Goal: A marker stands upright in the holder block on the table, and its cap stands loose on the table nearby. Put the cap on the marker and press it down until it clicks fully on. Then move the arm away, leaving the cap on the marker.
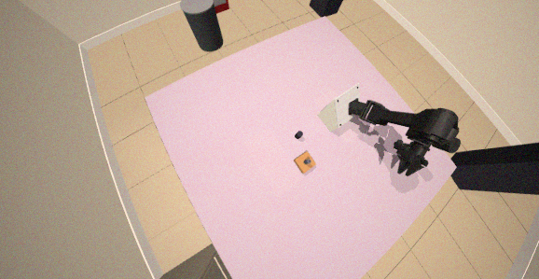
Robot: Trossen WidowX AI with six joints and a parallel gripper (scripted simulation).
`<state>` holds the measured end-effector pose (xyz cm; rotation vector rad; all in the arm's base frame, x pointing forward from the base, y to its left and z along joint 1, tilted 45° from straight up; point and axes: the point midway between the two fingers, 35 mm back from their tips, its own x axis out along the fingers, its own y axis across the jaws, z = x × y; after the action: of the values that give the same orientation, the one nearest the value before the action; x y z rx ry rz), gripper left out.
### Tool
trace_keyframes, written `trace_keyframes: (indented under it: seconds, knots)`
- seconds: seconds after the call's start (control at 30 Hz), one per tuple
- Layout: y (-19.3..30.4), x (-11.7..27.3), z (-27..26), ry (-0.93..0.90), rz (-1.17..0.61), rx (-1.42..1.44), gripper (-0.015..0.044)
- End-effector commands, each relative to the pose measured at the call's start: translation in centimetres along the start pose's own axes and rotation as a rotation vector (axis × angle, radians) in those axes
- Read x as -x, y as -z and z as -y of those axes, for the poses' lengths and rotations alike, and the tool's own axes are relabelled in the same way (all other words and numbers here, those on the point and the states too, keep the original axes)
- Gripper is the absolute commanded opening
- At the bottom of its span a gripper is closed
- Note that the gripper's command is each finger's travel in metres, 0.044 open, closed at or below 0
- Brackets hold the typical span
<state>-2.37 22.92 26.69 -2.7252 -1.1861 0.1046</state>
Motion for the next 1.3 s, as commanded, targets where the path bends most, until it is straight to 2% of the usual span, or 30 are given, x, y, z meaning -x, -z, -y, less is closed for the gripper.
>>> trace_keyframes:
  seconds: [0.0, 0.17, 0.33, 0.5, 0.67, 0.87, 1.07, 1.27]
  knots:
    - [0.0, 0.0, 0.0, 0.001, -0.001, 0.007, 0.0374]
    - [0.1, -1.4, 0.3, -0.002, -0.024, 0.169, 0.0245]
    - [0.3, -5.7, -0.1, -0.080, -0.036, 0.521, 0.0245]
    - [0.1, -10.8, -2.0, -0.158, 0.024, 0.902, 0.0245]
    - [-1.0, -15.5, -5.6, -0.215, 0.166, 1.252, 0.0245]
    - [-2.1, -18.7, -11.6, -0.296, 0.376, 1.529, 0.0245]
    - [-5.8, -21.6, -18.3, -0.138, 0.682, 1.822, 0.0245]
    - [-10.0, -21.6, -26.9, 0.146, 1.014, 1.972, 0.0245]
